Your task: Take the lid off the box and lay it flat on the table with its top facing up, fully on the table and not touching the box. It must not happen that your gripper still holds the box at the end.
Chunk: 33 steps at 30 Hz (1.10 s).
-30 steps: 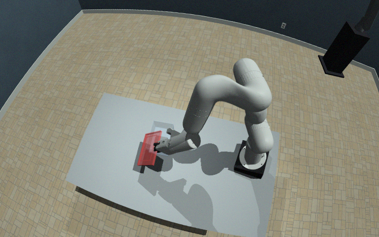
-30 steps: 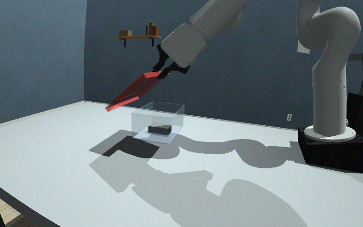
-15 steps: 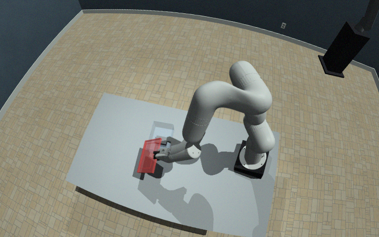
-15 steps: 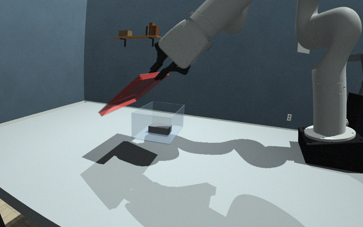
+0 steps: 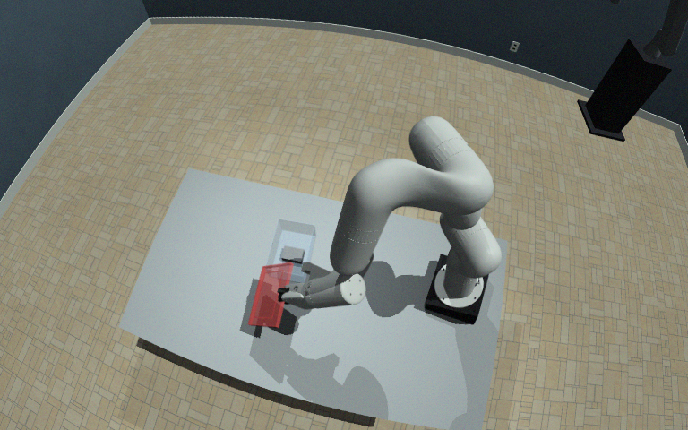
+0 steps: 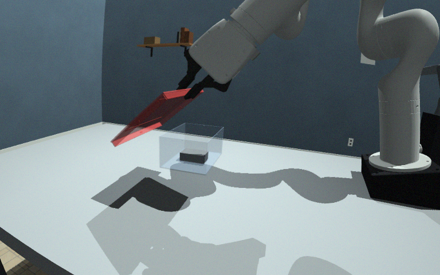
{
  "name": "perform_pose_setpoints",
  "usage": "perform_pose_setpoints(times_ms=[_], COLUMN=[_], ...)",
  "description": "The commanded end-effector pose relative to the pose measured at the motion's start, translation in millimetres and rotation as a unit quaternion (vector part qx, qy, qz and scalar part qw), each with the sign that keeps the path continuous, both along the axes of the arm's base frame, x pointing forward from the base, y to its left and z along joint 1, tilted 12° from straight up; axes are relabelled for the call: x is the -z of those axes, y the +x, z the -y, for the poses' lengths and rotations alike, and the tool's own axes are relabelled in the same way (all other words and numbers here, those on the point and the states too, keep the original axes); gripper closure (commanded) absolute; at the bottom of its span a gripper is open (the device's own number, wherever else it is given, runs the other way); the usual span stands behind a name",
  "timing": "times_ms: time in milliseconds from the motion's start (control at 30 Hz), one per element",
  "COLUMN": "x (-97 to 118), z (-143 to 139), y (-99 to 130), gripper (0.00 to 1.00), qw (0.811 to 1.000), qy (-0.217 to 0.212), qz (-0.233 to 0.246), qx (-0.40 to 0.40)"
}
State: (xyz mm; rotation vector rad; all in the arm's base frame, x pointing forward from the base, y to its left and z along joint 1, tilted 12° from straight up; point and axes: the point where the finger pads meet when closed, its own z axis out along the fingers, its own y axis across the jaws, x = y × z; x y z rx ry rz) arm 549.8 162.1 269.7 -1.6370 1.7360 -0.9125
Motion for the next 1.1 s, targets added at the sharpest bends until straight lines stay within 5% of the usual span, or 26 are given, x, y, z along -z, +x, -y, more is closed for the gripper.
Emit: perform_pose_setpoints(times_ms=[0, 1067], x=[0, 3], z=[-14, -47], y=[-1, -5], gripper=[1.0, 1.0], qw=[1.0, 1.0], qy=[0.0, 0.0], qz=[0.001, 0.001], qx=[0.001, 0.001])
